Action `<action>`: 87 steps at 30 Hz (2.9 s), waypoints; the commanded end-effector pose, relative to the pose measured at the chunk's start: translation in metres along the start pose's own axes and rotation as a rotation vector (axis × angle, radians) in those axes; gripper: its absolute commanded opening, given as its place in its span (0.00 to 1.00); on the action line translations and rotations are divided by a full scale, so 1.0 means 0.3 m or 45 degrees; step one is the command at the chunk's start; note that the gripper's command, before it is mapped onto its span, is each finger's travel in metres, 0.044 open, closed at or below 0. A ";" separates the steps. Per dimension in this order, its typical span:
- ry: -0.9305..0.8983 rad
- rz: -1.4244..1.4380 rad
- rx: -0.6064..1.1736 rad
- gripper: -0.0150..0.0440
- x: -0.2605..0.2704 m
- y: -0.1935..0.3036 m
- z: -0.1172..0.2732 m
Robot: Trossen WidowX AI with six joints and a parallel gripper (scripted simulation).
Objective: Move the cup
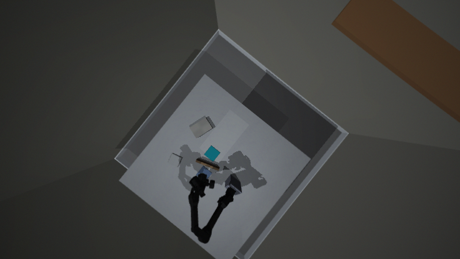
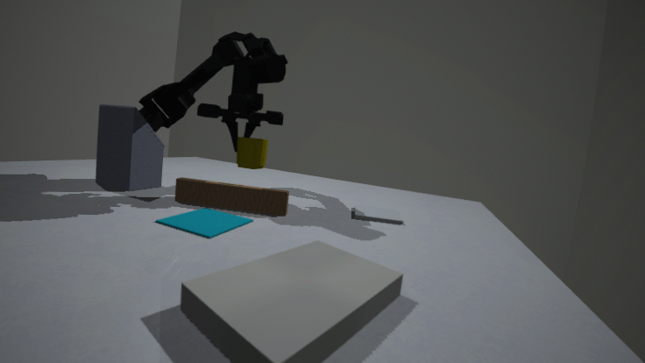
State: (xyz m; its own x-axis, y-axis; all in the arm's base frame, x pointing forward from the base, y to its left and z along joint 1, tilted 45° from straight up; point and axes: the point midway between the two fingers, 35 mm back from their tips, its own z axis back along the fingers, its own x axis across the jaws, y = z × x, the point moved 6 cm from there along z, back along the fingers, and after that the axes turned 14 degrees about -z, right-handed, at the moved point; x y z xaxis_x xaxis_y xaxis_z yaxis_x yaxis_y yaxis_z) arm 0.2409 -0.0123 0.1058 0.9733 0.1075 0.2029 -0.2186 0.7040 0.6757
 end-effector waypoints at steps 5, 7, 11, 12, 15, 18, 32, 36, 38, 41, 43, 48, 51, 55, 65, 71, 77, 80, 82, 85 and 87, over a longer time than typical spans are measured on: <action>0.002 -0.002 0.001 0.25 -0.001 0.001 -0.003; 0.002 -0.002 0.001 0.25 -0.001 0.001 -0.003; 0.002 -0.002 0.001 0.25 -0.001 0.001 -0.003; 0.002 -0.002 0.001 0.25 -0.001 0.001 -0.003; 0.002 -0.002 0.000 0.25 -0.001 -0.003 -0.002; 0.002 -0.001 0.000 0.25 0.000 -0.015 -0.002; 0.004 0.006 -0.004 0.25 0.002 -0.104 0.002; 0.004 0.007 -0.005 0.25 0.003 -0.130 0.003; 0.005 0.007 -0.006 0.25 0.003 -0.142 0.003; 0.005 0.008 -0.006 0.25 0.003 -0.162 0.004; 0.005 0.008 -0.006 0.25 0.003 -0.174 0.005; 0.005 0.009 -0.007 0.25 0.003 -0.206 0.006; 0.005 0.009 -0.008 0.25 0.004 -0.225 0.007; 0.005 0.009 -0.008 0.25 0.004 -0.251 0.008; 0.005 0.010 -0.010 0.25 0.004 -0.314 0.011; 0.005 0.011 -0.011 0.25 0.005 -0.352 0.013; 0.005 0.011 -0.011 0.25 0.005 -0.390 0.015; 0.004 0.011 -0.012 0.25 0.005 -0.409 0.016; 0.004 0.011 -0.012 0.25 0.005 -0.422 0.017; 0.004 0.012 -0.013 0.25 0.005 -0.441 0.018; 0.004 0.012 -0.013 0.25 0.005 -0.454 0.018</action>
State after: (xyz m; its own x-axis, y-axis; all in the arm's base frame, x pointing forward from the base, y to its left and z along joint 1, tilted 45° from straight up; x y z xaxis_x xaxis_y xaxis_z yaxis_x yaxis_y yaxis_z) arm 0.2704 -0.1080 0.0220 0.9723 0.1100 0.2063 -0.2221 0.7104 0.6678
